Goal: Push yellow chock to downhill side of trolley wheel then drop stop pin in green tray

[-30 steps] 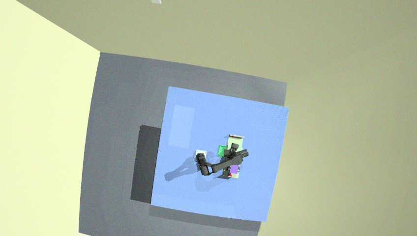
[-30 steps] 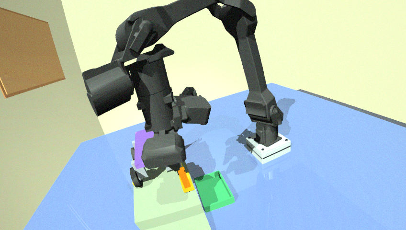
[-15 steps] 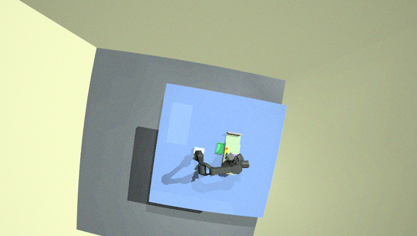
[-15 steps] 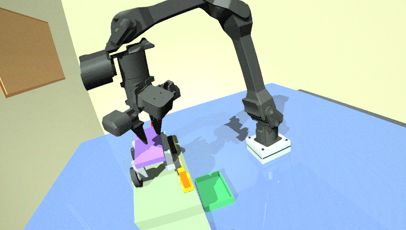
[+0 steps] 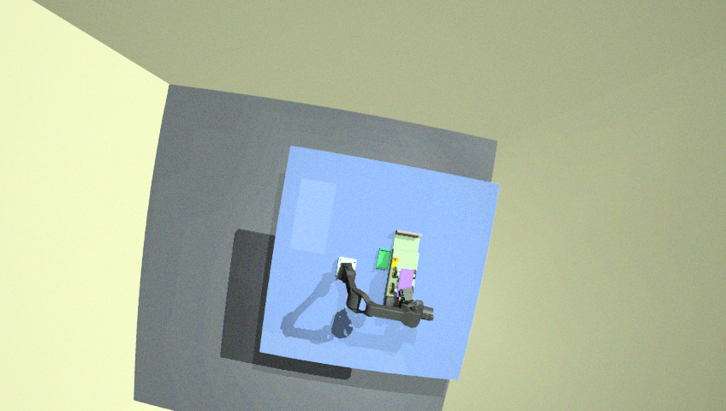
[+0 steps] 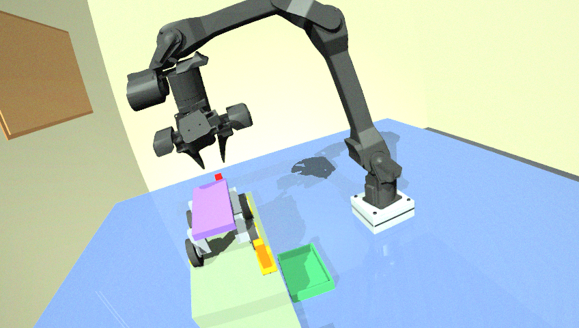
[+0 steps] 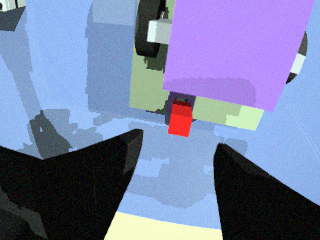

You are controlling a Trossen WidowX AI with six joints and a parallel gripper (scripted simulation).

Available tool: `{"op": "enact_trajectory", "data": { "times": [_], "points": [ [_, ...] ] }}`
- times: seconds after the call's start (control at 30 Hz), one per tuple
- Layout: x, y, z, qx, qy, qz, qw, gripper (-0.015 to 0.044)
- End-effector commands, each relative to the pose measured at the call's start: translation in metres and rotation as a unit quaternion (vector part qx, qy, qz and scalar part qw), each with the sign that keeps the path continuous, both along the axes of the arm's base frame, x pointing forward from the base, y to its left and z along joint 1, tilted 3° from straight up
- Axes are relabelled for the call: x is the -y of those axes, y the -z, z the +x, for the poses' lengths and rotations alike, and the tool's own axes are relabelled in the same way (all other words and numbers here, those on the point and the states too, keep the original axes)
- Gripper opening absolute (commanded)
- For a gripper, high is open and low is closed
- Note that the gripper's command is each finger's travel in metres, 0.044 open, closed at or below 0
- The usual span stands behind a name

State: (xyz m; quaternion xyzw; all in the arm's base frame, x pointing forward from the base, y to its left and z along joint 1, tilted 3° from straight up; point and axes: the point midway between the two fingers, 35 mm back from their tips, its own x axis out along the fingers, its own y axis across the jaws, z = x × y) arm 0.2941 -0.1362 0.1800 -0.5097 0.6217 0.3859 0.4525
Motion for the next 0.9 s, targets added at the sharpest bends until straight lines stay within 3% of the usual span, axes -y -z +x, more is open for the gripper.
{"op": "enact_trajectory", "data": {
  "times": [0.0, 0.87],
  "points": [
    [0.001, -0.001, 0.0, 0.001, 0.008, -0.005, 1.0, 0.019],
    [0.011, 0.032, -0.002, 0.001, 0.008, -0.005, 1.0, 0.019]
  ]
}}
